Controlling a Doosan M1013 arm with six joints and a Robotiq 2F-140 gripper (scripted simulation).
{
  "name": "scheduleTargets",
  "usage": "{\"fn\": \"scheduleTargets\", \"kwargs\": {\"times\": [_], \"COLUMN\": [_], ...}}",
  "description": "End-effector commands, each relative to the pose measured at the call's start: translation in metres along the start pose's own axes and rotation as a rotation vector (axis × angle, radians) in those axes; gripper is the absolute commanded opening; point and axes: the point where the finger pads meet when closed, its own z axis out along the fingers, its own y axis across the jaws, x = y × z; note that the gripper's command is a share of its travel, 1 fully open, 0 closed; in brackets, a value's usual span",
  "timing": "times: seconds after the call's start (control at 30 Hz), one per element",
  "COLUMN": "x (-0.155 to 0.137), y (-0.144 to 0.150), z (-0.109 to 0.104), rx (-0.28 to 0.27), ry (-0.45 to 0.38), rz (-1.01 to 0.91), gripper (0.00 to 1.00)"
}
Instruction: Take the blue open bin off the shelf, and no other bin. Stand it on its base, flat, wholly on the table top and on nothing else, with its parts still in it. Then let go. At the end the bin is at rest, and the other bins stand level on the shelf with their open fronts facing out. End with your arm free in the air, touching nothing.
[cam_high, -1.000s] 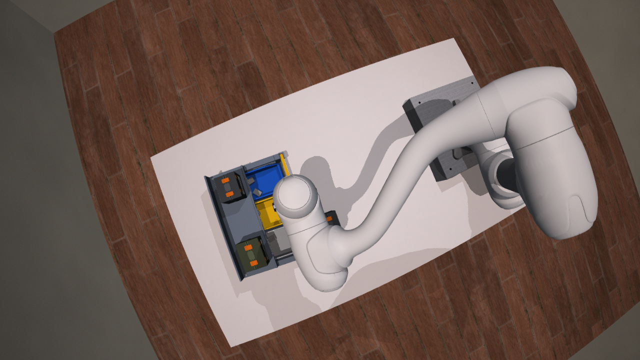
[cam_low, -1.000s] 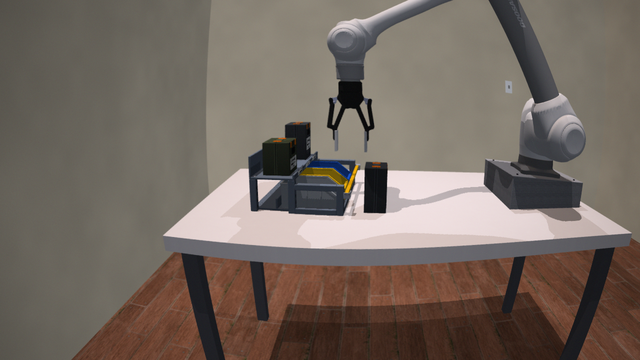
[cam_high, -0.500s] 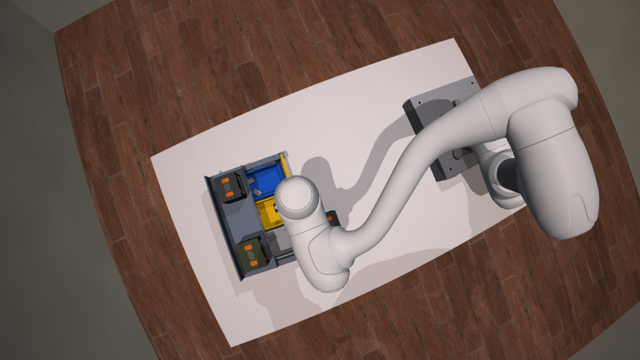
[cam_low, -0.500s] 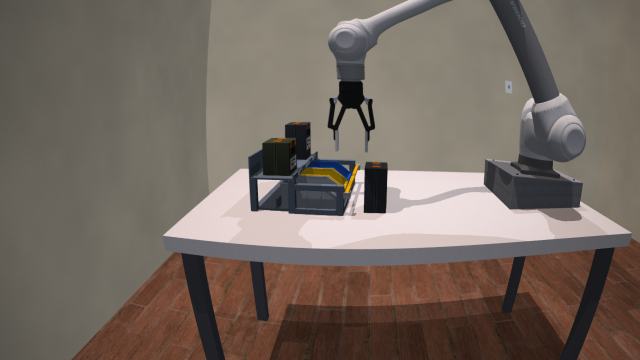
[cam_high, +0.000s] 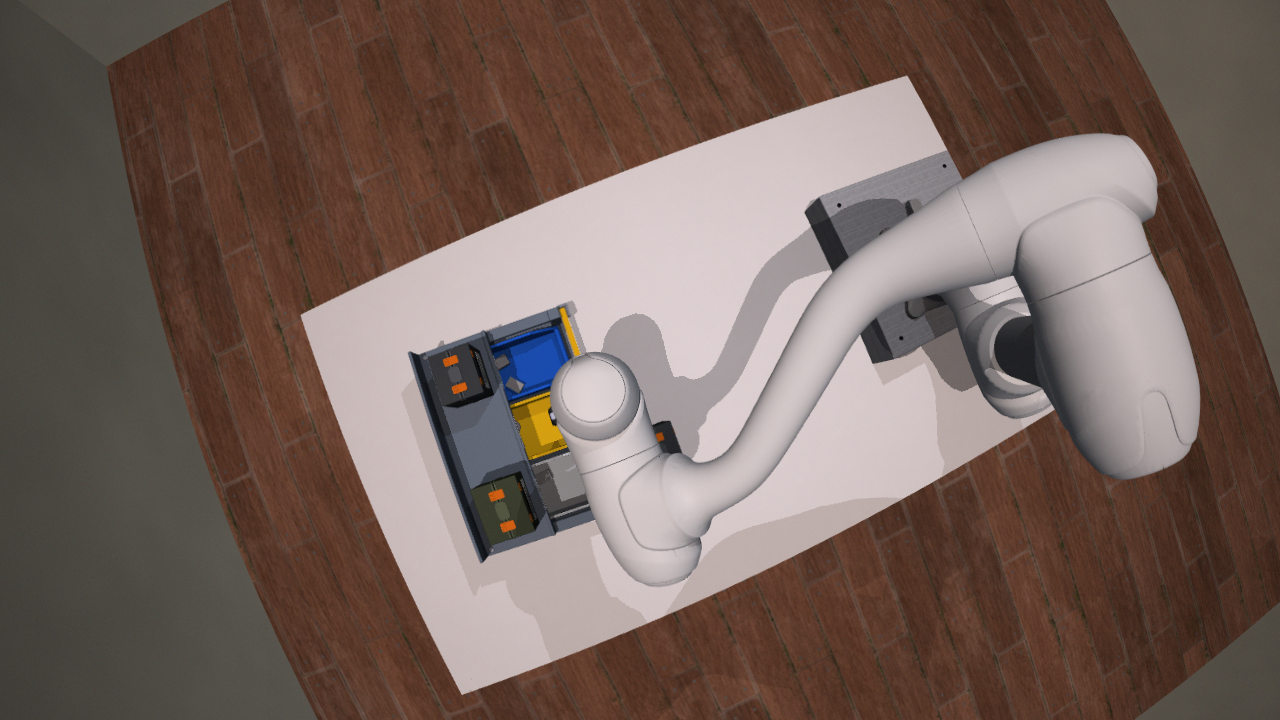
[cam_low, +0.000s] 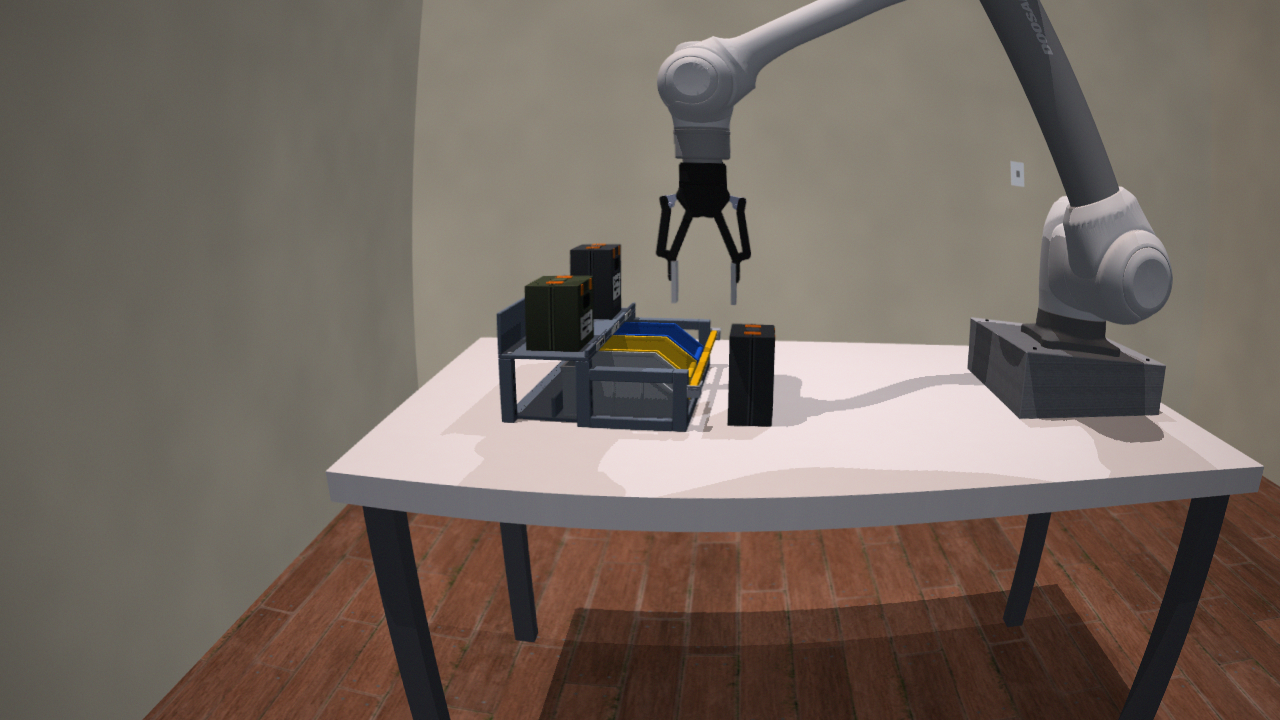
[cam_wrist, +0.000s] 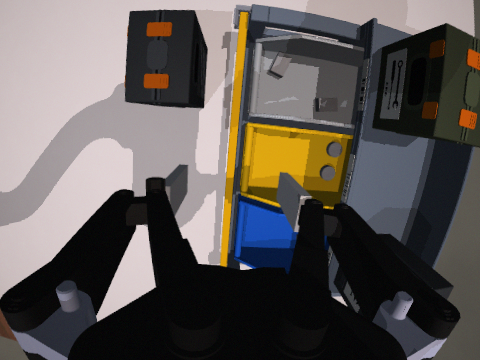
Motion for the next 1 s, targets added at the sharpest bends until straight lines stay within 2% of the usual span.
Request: {"fn": "scheduleTargets", "kwargs": {"times": [0.0, 0.03, 0.07, 0.97], "x": [0.0, 0.0, 0.0, 0.0], "y": [0.0, 0.0, 0.0, 0.0], "z": [-0.0002, -0.0002, -0.0001, -0.0001], "rx": [0.0, 0.0, 0.0, 0.0], "ry": [0.0, 0.0, 0.0, 0.0], "rz": [0.0, 0.0, 0.0, 0.0], "gripper": [0.57, 0.57, 0.28, 0.28]}}
